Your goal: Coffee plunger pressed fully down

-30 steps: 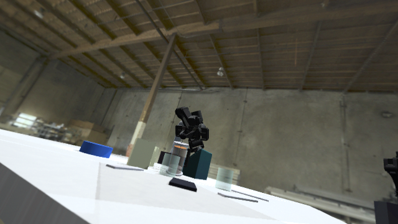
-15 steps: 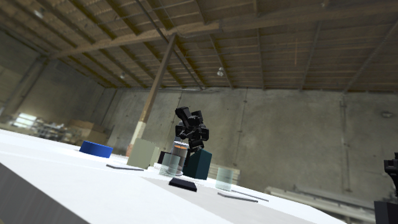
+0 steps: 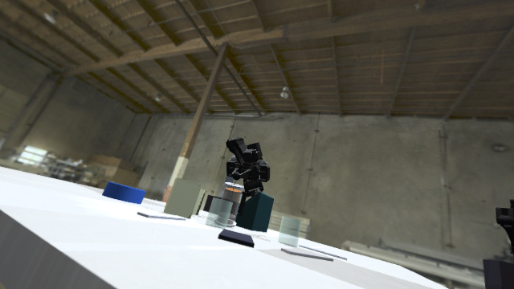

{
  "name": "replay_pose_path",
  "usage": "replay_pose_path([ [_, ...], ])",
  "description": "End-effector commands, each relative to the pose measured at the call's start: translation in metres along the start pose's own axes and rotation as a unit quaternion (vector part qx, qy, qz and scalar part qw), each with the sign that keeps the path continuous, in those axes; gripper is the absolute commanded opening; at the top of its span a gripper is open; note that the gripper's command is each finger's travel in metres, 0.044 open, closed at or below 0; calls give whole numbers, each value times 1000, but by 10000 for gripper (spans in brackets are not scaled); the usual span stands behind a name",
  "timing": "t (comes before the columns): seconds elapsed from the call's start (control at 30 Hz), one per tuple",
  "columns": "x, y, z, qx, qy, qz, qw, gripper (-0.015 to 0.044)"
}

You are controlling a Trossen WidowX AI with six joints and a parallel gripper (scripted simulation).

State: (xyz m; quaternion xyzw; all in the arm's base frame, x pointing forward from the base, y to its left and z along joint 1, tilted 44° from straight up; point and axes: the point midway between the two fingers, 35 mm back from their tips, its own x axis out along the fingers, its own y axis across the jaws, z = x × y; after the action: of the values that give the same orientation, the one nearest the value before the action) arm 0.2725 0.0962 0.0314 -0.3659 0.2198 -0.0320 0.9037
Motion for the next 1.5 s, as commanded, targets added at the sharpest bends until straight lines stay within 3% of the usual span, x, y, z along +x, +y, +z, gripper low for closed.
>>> replay_pose_path([
  [0.0, 1, 0, -3, -6, 6, -2, 1000, 119],
  [0.47, 0, 0, 0, -1, 1, 0, 1000, 119],
  [0.87, 0, 0, 0, -1, 1, 0, 1000, 434],
  [1.2, -11, 8, 19, -3, -8, 12, 1000, 440],
  [1.47, -61, -5, 46, -8, 9, 9, 1000, 440],
])
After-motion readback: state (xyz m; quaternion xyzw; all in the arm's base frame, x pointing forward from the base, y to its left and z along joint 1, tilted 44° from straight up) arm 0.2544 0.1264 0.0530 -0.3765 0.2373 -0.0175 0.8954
